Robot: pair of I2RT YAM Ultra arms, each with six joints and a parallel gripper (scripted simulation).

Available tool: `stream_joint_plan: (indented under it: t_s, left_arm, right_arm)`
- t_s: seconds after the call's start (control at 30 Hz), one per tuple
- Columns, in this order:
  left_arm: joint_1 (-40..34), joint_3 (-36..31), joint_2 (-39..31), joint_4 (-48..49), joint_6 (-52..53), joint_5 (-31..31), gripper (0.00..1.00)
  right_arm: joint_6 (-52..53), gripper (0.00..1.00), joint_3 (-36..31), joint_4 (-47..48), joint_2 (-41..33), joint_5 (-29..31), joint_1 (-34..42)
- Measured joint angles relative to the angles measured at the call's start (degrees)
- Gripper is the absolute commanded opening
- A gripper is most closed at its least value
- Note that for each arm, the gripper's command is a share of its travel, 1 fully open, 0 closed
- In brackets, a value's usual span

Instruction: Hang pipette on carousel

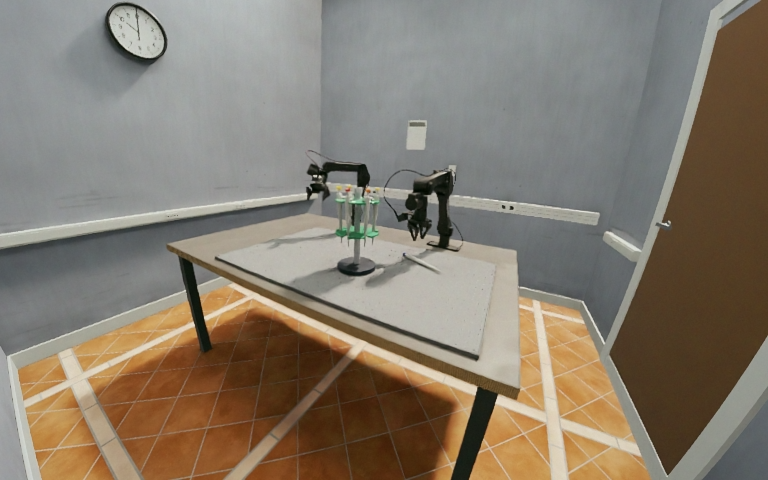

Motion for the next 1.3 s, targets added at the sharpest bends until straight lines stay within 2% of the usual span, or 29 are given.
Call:
stream_joint_plan:
  t_s: [0.9,1.3]
  left_arm:
    - [0.0,-14.38,0.04,13.79,1.64,0.0,0.54]
    - [0.0,-14.82,0.81,15.8,1.64,0.0,0.54]
  right_arm:
    - [0.0,1.0,0.0,0.0,0.0,0.0,0.0]
    - [0.0,1.0,0.0,0.0,0.0,0.0,0.0]
